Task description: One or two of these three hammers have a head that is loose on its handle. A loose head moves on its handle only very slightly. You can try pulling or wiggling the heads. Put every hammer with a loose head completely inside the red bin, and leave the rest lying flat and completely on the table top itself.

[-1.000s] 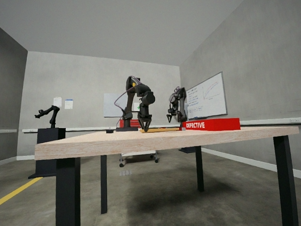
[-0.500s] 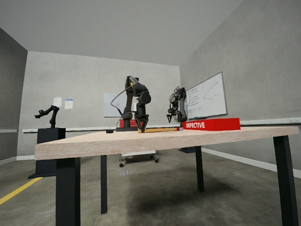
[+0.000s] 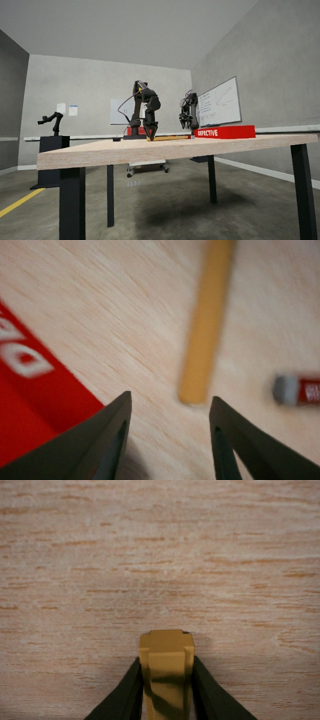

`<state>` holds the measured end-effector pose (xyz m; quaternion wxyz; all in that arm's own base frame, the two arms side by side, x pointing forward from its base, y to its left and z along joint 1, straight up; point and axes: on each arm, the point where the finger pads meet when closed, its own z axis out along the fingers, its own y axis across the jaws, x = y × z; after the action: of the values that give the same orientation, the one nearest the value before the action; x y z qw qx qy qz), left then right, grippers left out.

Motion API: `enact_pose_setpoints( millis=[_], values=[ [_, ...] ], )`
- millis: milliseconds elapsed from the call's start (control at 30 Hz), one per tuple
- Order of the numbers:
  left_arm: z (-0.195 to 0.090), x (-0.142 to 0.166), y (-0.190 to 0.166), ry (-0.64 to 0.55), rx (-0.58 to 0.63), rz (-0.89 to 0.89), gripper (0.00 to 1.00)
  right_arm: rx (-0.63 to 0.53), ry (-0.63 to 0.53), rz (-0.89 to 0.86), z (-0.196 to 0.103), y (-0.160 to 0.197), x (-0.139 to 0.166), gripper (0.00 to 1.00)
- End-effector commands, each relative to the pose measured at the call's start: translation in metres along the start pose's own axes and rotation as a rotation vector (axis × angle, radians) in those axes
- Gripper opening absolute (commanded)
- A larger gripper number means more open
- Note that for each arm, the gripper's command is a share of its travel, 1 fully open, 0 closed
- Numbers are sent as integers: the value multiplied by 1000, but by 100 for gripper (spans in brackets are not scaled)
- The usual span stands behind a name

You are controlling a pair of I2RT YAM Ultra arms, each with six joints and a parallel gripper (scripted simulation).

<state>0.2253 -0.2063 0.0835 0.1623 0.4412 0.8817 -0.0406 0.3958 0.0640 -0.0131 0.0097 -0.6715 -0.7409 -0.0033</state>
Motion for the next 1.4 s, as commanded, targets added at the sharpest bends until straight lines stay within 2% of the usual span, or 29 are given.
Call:
enact_pose_setpoints(
  millis=[0,133,233,300,367,567,767,1100,1367],
  values=[
    [-3,-65,43,-151,-157,-145,45,-27,-17,9,-9,4,-9,25],
    [-3,-107,72,-209,-231,-318,45,-27,-17,9,-9,4,-9,25],
    [3,-125,85,-202,-246,-435,45,-27,-17,9,-9,4,-9,25],
    [3,-125,85,-202,-246,-435,45,-27,-17,9,-9,4,-9,25],
    [12,-134,91,-171,-234,-526,45,-27,-17,9,-9,4,-9,25],
    [55,-135,105,-10,-236,-758,45,-27,-17,9,-9,4,-9,25],
    [83,-137,114,89,-240,-918,45,-27,-17,9,-9,4,-9,25],
    [96,-156,128,99,-243,-1046,45,-27,-17,9,-9,4,-9,25],
    [101,-161,133,83,-246,-1046,45,-27,-17,9,-9,4,-9,25]
  ],
)
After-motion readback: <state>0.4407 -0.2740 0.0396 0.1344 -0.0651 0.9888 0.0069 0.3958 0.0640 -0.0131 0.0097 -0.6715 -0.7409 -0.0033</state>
